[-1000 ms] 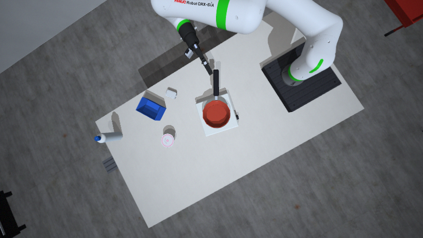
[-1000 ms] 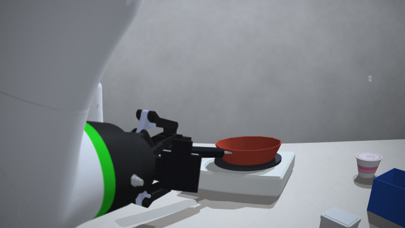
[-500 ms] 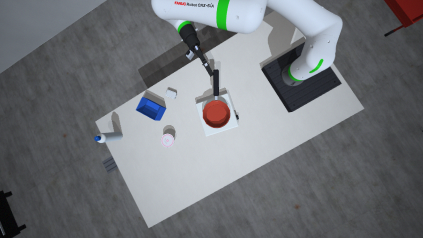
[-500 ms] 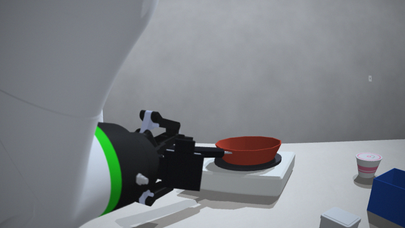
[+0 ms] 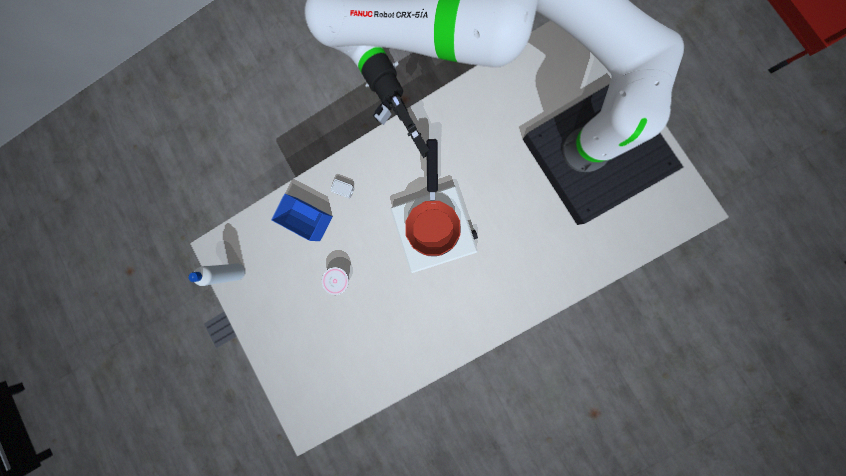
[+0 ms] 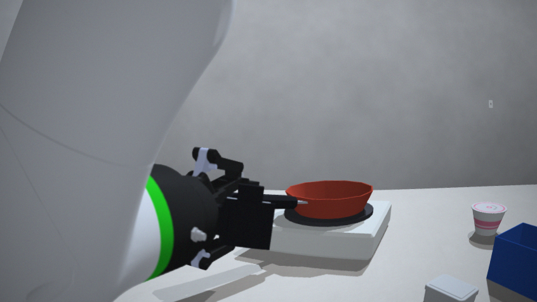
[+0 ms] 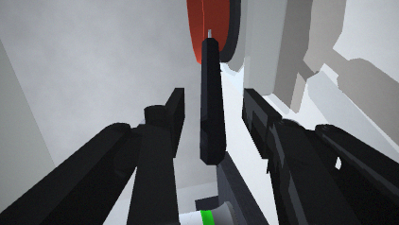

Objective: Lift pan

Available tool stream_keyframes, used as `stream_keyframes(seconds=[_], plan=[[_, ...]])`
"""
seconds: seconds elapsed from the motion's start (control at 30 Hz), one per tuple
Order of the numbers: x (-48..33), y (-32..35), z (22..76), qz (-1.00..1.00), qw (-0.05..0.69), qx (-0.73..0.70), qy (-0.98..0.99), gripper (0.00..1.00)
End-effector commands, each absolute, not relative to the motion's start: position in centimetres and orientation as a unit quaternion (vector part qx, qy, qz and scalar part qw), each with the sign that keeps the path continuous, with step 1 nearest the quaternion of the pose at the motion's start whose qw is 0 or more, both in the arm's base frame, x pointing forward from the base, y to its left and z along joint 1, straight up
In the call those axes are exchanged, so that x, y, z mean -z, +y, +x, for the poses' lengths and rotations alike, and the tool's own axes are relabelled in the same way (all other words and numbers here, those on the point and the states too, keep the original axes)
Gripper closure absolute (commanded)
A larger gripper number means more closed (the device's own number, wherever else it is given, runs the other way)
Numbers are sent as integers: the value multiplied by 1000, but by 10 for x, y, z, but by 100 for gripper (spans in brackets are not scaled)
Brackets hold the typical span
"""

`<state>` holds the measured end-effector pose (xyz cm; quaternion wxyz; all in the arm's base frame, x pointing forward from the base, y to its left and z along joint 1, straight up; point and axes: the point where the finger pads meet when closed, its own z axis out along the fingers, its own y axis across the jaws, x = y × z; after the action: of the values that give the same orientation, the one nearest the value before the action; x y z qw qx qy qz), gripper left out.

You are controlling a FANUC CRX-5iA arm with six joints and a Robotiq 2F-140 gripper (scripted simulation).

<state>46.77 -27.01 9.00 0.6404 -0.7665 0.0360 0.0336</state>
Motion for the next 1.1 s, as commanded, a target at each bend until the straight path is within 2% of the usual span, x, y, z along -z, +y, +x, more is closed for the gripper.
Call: stream_keyframes(seconds=[0.0, 1.07], plan=[[-90, -267, 468, -767, 640, -33, 35, 59], [-82, -222, 468, -767, 640, -33, 35, 59]])
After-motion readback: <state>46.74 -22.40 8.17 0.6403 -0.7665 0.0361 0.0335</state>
